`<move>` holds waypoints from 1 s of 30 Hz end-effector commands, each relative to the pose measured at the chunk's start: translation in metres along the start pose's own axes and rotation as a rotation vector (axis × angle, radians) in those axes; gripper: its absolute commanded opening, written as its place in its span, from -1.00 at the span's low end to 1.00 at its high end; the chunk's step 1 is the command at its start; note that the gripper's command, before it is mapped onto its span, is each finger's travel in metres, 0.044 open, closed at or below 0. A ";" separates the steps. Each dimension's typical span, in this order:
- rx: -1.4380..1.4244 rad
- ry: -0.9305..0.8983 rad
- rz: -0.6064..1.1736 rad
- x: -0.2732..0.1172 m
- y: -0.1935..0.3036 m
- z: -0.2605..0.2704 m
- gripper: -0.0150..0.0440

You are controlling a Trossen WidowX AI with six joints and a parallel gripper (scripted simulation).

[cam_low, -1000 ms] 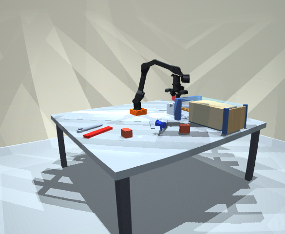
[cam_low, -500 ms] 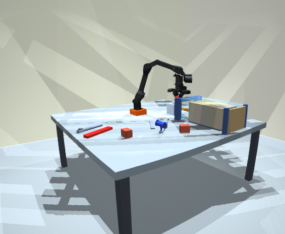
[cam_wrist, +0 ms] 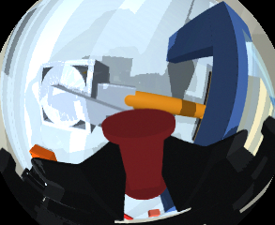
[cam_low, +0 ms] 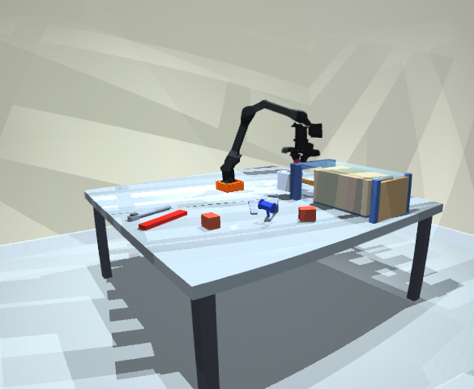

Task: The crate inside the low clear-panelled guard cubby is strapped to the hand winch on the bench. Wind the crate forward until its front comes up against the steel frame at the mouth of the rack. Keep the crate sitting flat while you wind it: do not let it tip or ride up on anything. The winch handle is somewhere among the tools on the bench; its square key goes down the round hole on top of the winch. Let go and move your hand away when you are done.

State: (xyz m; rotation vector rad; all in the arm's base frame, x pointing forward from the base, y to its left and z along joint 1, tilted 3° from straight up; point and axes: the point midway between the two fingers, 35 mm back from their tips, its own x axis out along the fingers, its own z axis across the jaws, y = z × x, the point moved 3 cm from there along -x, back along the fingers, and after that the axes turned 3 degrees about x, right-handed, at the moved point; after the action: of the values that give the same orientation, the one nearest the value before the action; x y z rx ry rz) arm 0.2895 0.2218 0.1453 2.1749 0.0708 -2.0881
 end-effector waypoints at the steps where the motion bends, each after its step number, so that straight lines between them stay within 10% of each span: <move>1: -0.005 0.010 -0.018 0.001 -0.015 -0.004 -0.49; 30: -0.005 0.010 -0.021 0.000 -0.050 -0.006 -0.49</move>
State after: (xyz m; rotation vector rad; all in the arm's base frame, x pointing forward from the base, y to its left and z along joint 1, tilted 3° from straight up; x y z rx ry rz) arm 0.2917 0.2582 0.1448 2.1889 0.0685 -2.0753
